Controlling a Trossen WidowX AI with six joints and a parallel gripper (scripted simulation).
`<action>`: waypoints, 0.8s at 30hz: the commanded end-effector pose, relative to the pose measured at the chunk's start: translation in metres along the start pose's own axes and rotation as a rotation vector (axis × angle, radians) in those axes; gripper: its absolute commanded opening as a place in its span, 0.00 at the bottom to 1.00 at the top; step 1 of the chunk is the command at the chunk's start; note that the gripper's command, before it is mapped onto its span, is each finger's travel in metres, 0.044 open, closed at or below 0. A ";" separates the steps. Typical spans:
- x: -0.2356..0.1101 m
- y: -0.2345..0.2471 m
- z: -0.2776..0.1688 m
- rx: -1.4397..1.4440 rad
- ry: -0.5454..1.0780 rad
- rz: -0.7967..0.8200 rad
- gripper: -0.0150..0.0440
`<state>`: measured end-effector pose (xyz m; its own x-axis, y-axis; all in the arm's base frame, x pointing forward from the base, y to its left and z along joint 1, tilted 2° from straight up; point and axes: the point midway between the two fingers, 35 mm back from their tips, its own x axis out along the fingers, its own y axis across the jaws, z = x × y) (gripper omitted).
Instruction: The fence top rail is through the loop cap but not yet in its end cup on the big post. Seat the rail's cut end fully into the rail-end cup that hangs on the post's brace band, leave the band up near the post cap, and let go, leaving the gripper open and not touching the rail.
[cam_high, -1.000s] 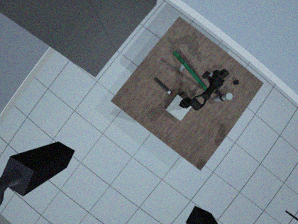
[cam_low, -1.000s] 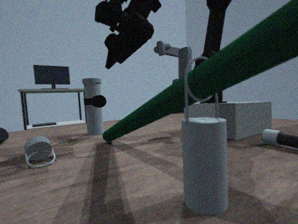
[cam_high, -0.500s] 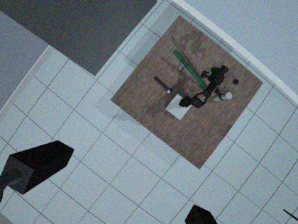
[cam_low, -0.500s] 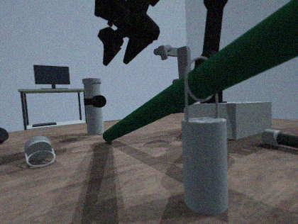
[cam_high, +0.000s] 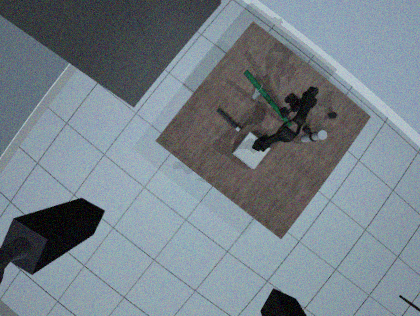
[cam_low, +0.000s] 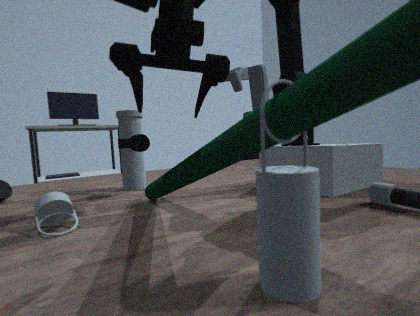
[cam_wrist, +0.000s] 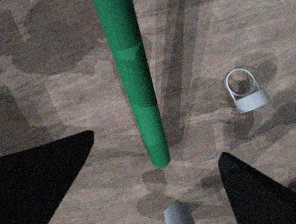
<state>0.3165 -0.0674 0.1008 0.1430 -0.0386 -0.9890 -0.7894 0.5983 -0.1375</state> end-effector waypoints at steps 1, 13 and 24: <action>0.024 0.005 0.010 -0.432 0.031 0.147 1.00; 0.024 0.005 0.010 -0.432 0.031 0.147 1.00; 0.060 0.010 0.008 -0.432 0.031 0.147 1.00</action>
<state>0.3229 -0.0577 0.0478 0.0032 -0.0093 -1.0000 -0.9763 0.2164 -0.0051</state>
